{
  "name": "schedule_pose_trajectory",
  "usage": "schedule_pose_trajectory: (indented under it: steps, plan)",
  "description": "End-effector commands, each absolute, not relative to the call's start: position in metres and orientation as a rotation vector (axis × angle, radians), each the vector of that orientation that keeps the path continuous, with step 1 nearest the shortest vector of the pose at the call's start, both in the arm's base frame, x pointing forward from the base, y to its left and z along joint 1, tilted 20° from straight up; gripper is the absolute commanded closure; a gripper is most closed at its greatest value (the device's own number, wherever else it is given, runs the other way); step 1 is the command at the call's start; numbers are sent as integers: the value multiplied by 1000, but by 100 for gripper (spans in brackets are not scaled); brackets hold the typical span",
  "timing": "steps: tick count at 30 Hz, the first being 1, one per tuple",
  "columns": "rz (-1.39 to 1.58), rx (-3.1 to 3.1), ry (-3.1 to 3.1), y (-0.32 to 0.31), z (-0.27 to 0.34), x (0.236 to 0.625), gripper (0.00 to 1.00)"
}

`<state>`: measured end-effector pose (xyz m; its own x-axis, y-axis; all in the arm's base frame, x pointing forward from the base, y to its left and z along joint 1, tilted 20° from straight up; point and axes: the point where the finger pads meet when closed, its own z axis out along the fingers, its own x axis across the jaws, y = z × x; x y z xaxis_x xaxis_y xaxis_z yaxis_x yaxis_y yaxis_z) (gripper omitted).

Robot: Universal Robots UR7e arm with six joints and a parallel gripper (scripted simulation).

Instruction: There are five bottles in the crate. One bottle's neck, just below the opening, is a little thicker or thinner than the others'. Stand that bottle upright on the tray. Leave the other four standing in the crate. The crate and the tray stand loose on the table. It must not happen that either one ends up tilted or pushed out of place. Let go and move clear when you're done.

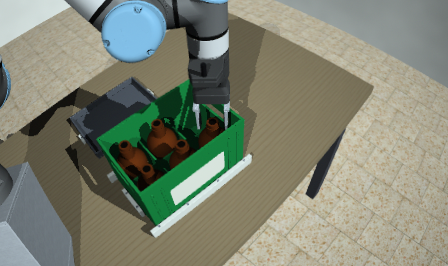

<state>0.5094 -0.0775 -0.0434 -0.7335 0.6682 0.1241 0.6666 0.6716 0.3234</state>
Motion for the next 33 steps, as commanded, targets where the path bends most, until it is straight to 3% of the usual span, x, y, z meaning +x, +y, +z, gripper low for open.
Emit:
schedule_pose_trajectory:
  steps: [1,33]
  plan:
    - [551,1144,2866,-81,-34,509,0]
    - [551,1144,2866,-102,28,500,0]
